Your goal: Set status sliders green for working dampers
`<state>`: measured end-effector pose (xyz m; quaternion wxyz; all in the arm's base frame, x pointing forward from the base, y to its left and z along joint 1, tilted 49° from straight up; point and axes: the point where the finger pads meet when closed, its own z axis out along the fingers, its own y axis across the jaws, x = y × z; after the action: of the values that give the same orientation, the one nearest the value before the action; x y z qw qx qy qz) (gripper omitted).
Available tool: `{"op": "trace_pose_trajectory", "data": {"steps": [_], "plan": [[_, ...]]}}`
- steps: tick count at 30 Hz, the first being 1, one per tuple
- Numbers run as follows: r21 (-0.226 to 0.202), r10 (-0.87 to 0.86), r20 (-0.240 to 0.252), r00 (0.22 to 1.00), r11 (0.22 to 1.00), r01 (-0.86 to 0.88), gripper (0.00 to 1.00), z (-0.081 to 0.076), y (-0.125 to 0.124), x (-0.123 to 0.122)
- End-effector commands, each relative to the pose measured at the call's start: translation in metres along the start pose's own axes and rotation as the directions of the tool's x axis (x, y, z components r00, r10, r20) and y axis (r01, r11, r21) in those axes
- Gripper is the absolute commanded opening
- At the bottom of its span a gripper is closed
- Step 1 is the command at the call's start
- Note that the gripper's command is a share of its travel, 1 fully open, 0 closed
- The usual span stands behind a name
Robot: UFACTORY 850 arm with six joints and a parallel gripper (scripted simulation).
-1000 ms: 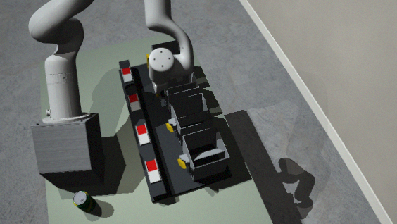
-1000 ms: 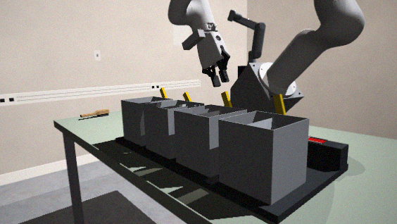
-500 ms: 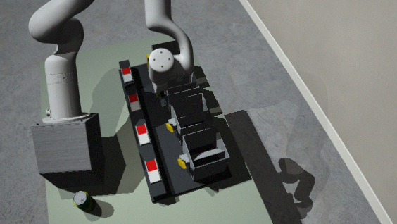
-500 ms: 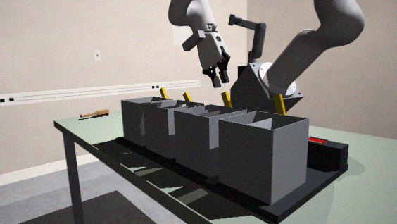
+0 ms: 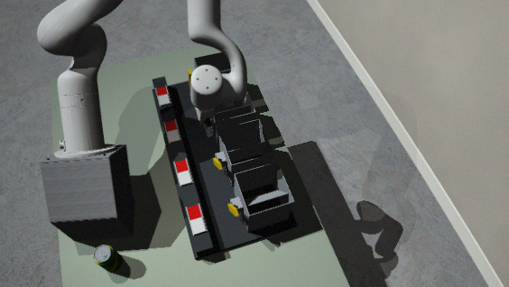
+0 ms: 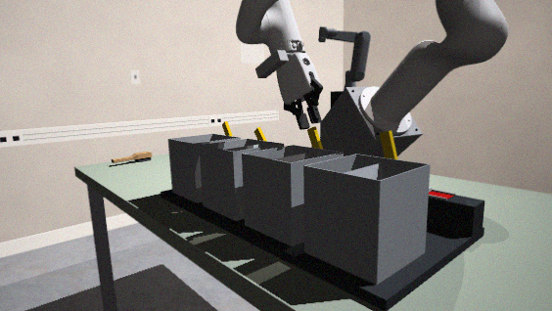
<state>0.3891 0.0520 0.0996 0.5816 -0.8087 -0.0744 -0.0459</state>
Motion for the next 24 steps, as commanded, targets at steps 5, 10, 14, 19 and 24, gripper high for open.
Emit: {"op": "trace_pose_trajectory", "data": {"steps": [5, 10, 14, 19, 24], "plan": [[-0.001, -0.001, -0.001, 1.000, 1.000, 0.001, 0.39, 0.017, 0.000, 0.001], [-0.001, -0.001, -0.001, 1.000, 1.000, 0.001, 0.39, 0.029, 0.000, 0.001], [-0.001, -0.001, -0.001, 1.000, 1.000, 0.001, 0.39, 0.035, 0.000, 0.001], [-0.001, -0.001, -0.001, 1.000, 1.000, 0.001, 0.39, 0.043, 0.000, 0.001], [0.000, -0.001, -0.001, 1.000, 1.000, 0.001, 0.39, 0.050, 0.000, 0.001]]}}
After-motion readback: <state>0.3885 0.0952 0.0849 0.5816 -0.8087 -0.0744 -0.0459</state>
